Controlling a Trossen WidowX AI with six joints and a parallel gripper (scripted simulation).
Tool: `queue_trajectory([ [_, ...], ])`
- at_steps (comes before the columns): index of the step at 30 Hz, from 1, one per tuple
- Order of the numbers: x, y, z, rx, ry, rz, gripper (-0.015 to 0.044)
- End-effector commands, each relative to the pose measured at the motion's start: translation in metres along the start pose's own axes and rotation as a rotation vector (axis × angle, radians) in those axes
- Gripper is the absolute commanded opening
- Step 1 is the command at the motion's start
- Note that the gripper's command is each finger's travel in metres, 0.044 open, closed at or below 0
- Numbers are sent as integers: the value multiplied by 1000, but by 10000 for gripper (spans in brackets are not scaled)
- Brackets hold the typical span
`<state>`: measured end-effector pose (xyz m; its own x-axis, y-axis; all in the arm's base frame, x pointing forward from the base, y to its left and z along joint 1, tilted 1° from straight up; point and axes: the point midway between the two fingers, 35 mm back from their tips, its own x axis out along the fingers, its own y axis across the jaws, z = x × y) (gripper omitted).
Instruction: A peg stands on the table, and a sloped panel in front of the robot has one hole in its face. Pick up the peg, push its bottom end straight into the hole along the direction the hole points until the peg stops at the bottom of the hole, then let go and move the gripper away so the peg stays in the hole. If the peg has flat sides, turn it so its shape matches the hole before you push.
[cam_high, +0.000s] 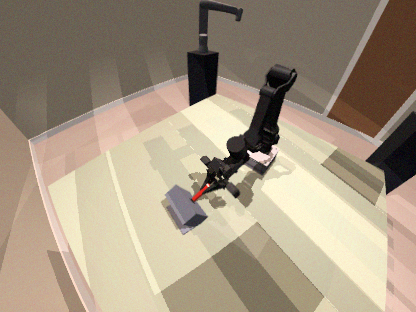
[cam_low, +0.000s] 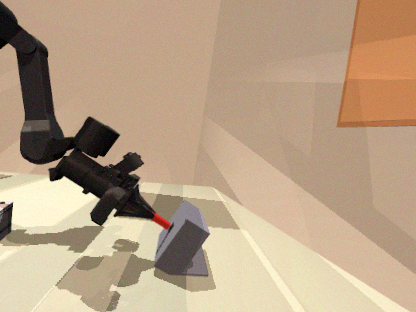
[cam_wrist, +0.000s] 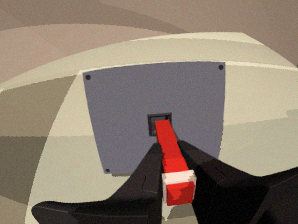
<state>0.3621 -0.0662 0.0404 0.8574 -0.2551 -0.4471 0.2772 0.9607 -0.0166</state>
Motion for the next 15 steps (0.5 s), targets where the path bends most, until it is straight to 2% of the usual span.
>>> queue_trajectory([
  [1, 3, 0, 1, 0, -3, 1, 0],
  [15, 7, 1, -1, 0, -3, 1, 0],
])
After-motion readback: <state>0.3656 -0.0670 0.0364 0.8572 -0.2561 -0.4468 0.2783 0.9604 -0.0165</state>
